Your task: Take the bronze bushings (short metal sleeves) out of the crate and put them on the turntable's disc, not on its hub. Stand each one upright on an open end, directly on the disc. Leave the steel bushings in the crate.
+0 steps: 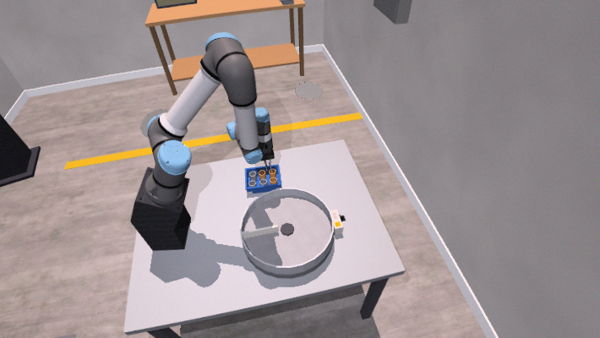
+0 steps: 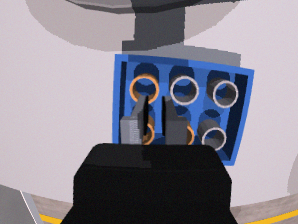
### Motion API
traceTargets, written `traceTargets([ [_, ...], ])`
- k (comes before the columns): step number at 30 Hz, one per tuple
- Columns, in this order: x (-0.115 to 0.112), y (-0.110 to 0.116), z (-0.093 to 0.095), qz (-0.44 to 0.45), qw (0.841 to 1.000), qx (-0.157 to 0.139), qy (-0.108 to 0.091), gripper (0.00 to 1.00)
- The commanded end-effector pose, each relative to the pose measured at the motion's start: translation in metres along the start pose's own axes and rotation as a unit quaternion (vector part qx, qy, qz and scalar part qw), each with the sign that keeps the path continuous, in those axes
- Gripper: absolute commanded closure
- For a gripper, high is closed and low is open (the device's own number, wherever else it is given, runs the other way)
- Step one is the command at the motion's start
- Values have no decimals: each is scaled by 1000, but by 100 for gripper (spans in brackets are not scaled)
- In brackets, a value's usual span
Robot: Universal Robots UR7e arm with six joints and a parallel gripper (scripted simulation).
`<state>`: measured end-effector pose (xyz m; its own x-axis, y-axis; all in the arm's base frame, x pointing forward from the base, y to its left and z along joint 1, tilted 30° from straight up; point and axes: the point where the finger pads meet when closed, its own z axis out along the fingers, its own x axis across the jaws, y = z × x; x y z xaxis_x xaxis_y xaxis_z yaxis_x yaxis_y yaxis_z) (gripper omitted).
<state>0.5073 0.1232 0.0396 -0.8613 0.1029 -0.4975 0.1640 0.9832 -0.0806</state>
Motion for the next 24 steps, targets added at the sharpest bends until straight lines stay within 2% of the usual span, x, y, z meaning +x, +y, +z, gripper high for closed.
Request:
traceTargets([
  [1, -1, 1, 0, 0, 1000, 0, -1, 64],
  [18, -1, 0, 1, 0, 1000, 0, -1, 64],
  [24, -2, 0, 14, 1, 1000, 0, -1, 64],
])
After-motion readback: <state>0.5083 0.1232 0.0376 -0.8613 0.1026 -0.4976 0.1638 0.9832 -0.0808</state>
